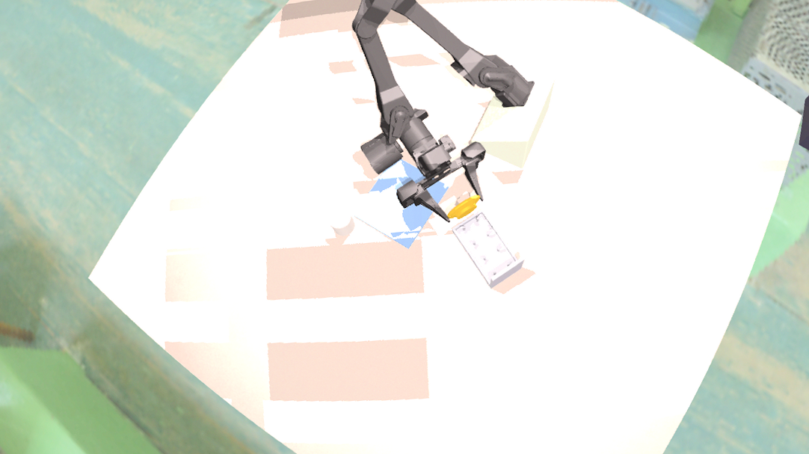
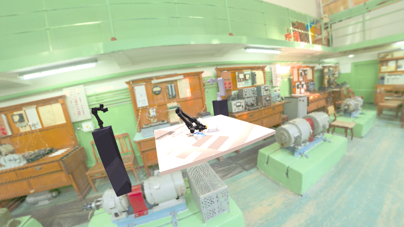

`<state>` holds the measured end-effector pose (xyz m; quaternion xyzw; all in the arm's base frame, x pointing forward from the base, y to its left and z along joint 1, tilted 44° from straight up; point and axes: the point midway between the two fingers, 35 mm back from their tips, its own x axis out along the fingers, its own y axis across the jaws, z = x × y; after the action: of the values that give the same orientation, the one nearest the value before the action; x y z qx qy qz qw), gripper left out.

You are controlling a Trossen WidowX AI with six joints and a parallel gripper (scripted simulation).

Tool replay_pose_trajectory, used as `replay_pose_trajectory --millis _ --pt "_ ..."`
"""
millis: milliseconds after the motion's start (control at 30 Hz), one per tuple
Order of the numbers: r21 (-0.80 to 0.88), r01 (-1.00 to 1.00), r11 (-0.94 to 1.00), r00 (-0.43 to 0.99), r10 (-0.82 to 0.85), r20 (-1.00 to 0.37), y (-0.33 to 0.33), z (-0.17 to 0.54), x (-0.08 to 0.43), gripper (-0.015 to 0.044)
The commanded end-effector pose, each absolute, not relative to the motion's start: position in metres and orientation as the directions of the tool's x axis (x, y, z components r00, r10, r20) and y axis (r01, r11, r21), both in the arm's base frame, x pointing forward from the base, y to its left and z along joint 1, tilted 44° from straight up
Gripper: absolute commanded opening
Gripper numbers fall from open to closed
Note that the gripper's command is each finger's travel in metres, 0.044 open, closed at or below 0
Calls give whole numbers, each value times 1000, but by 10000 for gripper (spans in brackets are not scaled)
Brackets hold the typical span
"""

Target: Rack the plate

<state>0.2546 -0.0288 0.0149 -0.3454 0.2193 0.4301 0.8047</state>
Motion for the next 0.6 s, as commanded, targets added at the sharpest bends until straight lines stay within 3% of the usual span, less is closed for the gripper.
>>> replay_pose_trajectory --millis 0,567 --pt "-378 -841 387 539 545 -642 -28 16 255 0" --pt "-386 -839 385 543 540 -642 -13 1 269 0"
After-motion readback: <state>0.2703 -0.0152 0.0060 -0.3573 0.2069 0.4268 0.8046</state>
